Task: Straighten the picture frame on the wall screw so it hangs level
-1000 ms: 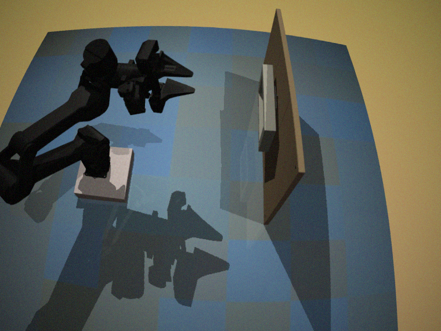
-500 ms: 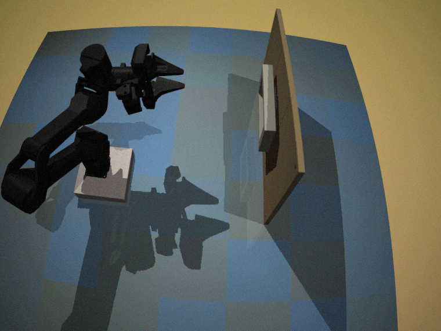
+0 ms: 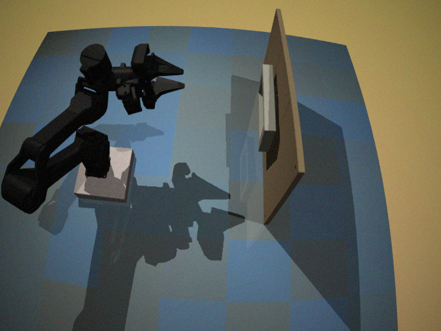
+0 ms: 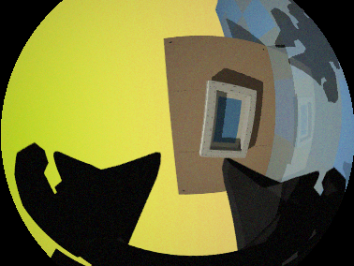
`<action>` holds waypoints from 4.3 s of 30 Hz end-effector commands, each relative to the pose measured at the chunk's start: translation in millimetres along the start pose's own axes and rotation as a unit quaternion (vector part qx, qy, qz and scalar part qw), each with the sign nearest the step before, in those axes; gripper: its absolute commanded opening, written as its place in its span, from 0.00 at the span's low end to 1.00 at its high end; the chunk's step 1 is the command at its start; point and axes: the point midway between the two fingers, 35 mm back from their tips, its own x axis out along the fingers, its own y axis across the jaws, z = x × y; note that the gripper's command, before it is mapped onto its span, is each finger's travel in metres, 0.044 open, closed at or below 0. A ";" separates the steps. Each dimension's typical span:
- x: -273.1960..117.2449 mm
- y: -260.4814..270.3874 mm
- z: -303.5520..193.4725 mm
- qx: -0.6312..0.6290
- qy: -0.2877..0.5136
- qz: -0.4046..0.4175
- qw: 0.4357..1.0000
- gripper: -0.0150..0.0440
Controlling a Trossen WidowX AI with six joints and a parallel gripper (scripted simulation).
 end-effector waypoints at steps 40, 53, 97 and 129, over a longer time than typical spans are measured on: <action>0.0 -0.3 0.6 0.003 -0.002 0.000 1.000 0.69; 0.0 -0.3 0.6 0.003 -0.002 0.000 1.000 0.69; 79.7 -38.7 6.3 0.003 -0.001 0.003 1.000 0.69; 167.7 -36.4 6.5 0.003 -0.001 0.007 1.000 0.69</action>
